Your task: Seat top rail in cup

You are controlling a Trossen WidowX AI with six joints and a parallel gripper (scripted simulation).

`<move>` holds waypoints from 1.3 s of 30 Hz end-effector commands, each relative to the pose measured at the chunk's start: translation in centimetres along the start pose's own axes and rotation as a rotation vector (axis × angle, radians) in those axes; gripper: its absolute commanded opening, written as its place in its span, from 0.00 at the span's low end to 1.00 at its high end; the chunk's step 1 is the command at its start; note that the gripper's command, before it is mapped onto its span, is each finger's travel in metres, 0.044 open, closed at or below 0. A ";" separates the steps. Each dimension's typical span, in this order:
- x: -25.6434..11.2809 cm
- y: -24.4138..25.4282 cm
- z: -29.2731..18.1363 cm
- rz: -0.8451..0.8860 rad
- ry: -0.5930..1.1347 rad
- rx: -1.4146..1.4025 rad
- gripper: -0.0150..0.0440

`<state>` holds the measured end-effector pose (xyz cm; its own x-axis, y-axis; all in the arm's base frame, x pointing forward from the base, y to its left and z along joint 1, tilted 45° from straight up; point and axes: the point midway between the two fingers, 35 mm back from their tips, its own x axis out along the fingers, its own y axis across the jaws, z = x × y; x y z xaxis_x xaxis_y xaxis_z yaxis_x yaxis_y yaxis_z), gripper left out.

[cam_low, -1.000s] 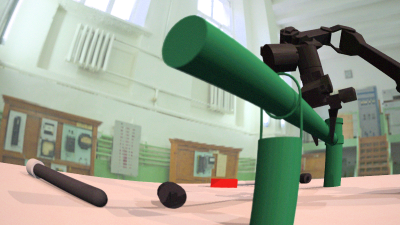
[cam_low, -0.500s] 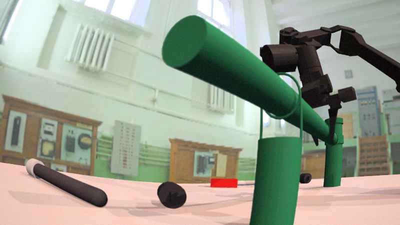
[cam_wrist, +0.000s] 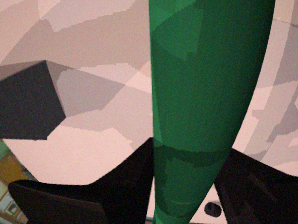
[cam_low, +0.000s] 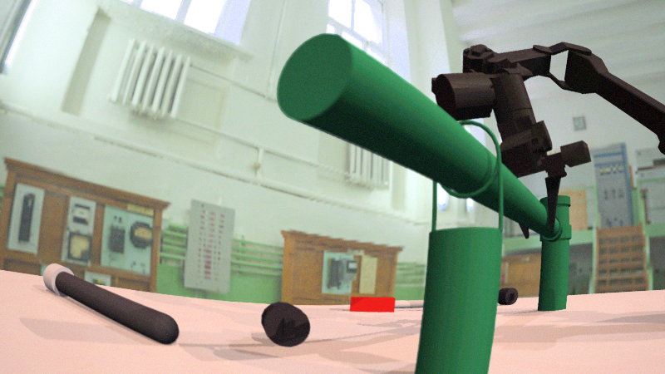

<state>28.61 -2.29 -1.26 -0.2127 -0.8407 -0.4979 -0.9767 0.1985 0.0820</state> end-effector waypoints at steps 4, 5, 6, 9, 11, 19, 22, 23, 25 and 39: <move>-0.5 -0.6 -1.1 -0.023 0.000 0.019 0.25; -0.5 -0.6 -1.2 -0.023 0.000 0.019 0.25; -0.5 -0.6 -1.2 -0.023 0.000 0.019 0.25; -0.5 -0.5 -1.4 -0.023 0.001 0.019 0.25; -0.4 -0.4 -1.5 -0.023 0.001 0.019 0.25; -0.1 -0.3 -2.0 -0.023 0.001 0.018 0.25; 0.0 -0.3 -2.2 -0.023 0.001 0.018 0.25; 0.0 -0.2 -2.2 -0.023 0.001 0.018 0.25; 0.1 -0.2 -2.4 -0.023 0.001 0.018 0.25; 0.4 0.0 -3.4 -0.023 0.002 0.018 0.25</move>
<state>28.37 -4.16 0.64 -0.2029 -0.8429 -0.4984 -0.9785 0.1932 0.0717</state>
